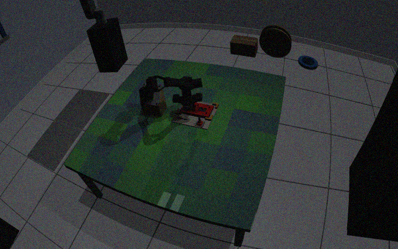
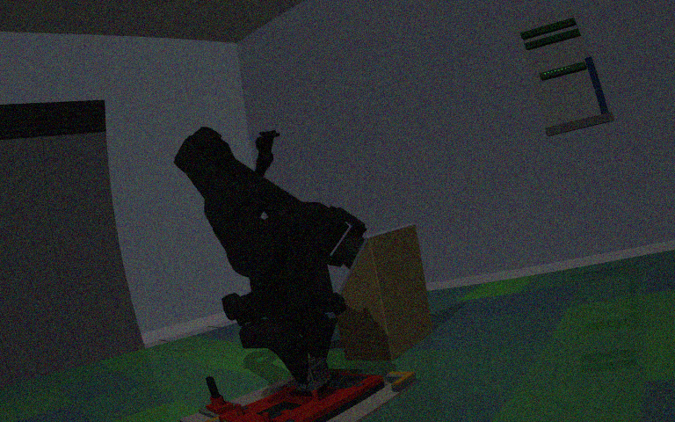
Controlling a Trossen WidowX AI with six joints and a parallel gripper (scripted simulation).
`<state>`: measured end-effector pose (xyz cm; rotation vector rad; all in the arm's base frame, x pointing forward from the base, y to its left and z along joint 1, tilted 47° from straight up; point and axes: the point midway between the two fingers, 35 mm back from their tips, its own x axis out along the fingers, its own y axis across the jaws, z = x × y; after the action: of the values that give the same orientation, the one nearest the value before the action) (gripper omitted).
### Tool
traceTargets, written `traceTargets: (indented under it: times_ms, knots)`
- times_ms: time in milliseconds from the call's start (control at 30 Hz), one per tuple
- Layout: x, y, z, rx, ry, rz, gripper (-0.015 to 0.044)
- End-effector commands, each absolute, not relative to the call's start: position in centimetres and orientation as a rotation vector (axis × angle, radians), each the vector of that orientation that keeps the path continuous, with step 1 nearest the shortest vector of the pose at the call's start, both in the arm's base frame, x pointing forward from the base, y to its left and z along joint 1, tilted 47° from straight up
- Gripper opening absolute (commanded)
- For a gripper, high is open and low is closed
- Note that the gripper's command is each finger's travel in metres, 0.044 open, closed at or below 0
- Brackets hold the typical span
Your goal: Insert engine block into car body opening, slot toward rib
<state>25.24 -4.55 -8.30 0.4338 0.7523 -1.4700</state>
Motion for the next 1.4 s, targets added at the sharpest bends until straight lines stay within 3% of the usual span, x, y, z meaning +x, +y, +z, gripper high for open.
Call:
traceTargets:
  times_ms: [0,67,1367]
  knots:
    - [25.5,-4.0,-8.0,0.438,0.751,-1.468,0.0039]
    - [25.7,-3.5,-7.6,0.439,0.753,-1.467,0.0000]
    - [26.0,4.6,0.2,0.439,0.754,-1.469,0.0000]
